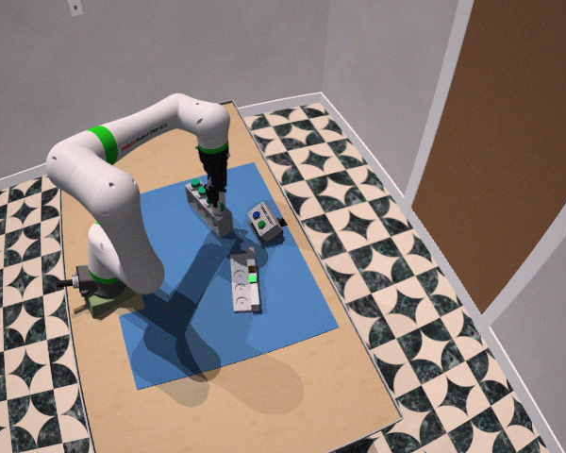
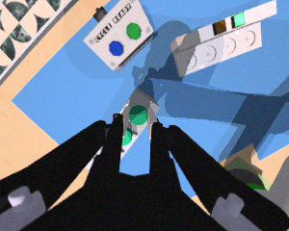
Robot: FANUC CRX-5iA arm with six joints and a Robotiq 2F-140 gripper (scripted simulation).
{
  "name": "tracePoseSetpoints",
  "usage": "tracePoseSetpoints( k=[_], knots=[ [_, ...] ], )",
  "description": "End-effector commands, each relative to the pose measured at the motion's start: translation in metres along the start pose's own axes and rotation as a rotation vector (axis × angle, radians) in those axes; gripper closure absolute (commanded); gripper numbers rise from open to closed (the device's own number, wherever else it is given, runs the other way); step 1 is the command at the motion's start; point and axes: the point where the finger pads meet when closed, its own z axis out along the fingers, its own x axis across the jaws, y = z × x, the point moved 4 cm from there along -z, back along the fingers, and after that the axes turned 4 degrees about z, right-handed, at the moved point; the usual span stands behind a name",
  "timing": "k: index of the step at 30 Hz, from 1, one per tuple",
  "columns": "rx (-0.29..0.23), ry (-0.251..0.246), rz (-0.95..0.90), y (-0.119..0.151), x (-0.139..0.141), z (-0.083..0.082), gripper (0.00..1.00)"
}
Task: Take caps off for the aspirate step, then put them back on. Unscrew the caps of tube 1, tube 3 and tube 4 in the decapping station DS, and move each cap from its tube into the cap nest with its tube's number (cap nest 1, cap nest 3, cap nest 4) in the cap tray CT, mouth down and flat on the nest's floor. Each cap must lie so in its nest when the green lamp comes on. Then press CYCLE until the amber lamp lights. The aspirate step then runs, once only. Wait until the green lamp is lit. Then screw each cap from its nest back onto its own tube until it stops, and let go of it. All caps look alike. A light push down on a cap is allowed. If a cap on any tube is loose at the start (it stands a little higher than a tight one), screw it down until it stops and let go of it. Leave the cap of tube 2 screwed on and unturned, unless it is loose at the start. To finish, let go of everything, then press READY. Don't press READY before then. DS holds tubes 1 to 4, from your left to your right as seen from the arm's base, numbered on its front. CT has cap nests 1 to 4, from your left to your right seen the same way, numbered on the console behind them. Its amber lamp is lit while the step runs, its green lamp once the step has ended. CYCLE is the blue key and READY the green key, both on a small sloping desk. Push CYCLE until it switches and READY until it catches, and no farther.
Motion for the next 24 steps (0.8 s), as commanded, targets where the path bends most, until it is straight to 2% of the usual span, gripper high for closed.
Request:
tracePoseSetpoints(
  k=[1, 3, 8, 10, 24],
  knots=[
    [0.000, 0.000, 0.000, 0.0000, 0.0000, 0.0000, 1.00],
    [0.000, 0.000, 0.000, 0.0000, 0.0000, 0.0000, 1.00],
    [0.000, 0.000, 0.250, 0.0000, 0.0000, 0.0002, 1.00],
    [0.000, 0.000, 0.250, 0.0000, 0.0000, 0.0002, 1.00],
    [0.000, 0.000, 0.898, 0.0000, 0.0000, 0.0009, 1.00]
  ],
)
